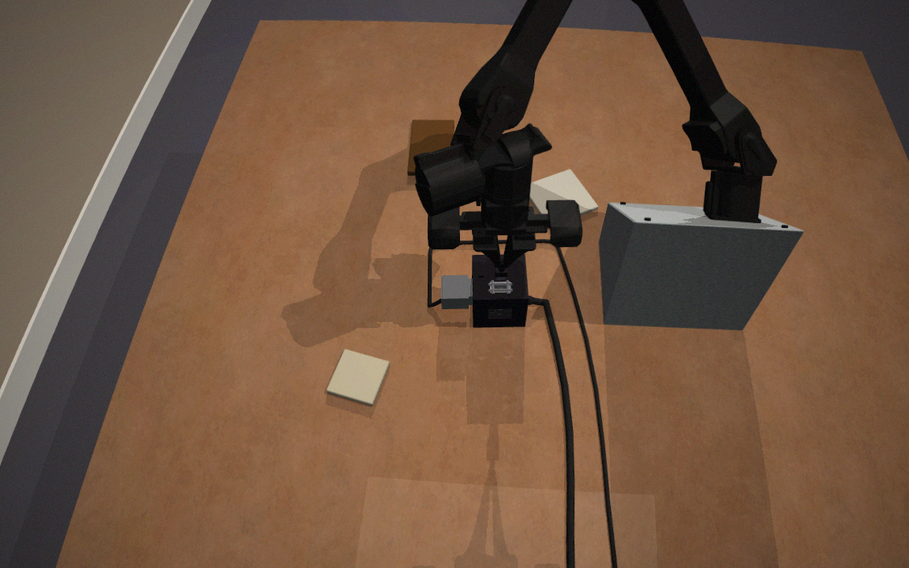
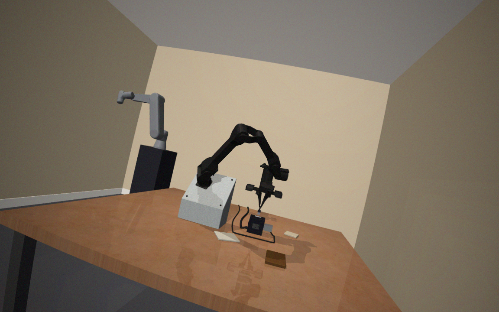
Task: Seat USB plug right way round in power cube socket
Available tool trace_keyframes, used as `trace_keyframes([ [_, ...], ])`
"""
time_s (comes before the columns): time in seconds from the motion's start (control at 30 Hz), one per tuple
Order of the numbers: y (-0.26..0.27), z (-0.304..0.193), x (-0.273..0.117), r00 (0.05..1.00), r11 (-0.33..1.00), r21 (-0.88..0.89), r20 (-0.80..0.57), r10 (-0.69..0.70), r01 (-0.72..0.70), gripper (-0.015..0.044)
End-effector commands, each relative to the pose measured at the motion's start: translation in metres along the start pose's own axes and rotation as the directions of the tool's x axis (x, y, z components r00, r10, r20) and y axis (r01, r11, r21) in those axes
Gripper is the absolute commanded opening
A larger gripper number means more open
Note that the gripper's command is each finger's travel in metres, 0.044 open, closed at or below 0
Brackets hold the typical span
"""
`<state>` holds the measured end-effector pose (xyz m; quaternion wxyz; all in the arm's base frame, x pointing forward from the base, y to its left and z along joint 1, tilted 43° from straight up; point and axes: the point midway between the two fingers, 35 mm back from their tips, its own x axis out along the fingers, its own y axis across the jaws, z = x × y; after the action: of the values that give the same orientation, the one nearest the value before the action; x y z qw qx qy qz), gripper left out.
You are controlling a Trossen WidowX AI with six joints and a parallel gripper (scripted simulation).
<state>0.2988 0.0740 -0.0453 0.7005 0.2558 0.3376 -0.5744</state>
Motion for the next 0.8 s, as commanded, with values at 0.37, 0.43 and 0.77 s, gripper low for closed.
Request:
trace_keyframes([
  [0.37,0.0002,-0.0013,0.0014,1.0,1.0,-0.003,-0.015,0.001,-0.001,0.0],
  [0.43,0.0002,-0.0014,0.0017,1.0,1.0,-0.003,-0.017,0.001,-0.001,0.0],
  [0.77,0.0002,-0.002,0.0029,1.0,1.0,-0.002,-0.024,0.001,-0.001,0.0],
])
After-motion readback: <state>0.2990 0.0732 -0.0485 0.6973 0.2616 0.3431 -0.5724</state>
